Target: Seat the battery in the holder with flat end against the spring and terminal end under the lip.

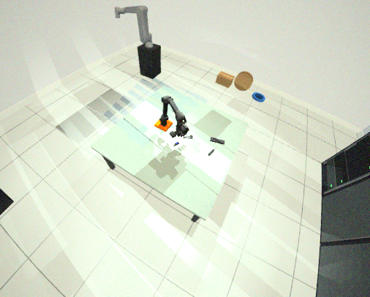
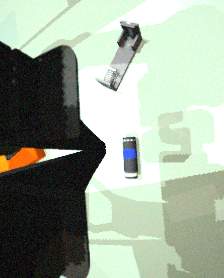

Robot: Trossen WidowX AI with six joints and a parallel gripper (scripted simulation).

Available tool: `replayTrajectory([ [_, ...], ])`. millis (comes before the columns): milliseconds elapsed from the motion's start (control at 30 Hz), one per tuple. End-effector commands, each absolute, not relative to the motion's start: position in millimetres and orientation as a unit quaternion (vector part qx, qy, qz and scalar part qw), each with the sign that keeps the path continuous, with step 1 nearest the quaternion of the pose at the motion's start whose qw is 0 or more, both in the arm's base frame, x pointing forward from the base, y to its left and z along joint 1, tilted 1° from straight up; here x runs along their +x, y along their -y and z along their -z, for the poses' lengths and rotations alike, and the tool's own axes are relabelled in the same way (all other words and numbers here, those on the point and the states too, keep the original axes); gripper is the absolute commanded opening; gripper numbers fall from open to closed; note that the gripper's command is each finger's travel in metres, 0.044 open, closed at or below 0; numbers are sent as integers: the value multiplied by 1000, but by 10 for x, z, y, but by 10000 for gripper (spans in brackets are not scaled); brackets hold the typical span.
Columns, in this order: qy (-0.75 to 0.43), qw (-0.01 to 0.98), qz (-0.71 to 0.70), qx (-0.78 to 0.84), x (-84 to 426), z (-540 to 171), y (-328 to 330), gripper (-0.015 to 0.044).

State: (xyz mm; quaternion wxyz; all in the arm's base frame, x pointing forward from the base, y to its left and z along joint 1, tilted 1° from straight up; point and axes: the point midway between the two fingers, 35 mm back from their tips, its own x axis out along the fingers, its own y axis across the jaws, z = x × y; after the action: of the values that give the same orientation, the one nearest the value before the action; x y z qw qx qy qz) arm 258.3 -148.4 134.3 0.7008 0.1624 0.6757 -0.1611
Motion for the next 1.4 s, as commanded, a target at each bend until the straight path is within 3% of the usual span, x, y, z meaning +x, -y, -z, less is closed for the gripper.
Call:
replayTrajectory([
  [0,-678,699,159,161,2567,-1408,1480,0],
  [267,-677,700,161,163,2569,-1390,1478,0],
  [567,-574,594,394,403,2553,-1073,1582,233],
  [867,-370,385,590,605,2492,-722,1672,233],
  [1367,-365,380,593,608,2494,-674,1676,233],
])
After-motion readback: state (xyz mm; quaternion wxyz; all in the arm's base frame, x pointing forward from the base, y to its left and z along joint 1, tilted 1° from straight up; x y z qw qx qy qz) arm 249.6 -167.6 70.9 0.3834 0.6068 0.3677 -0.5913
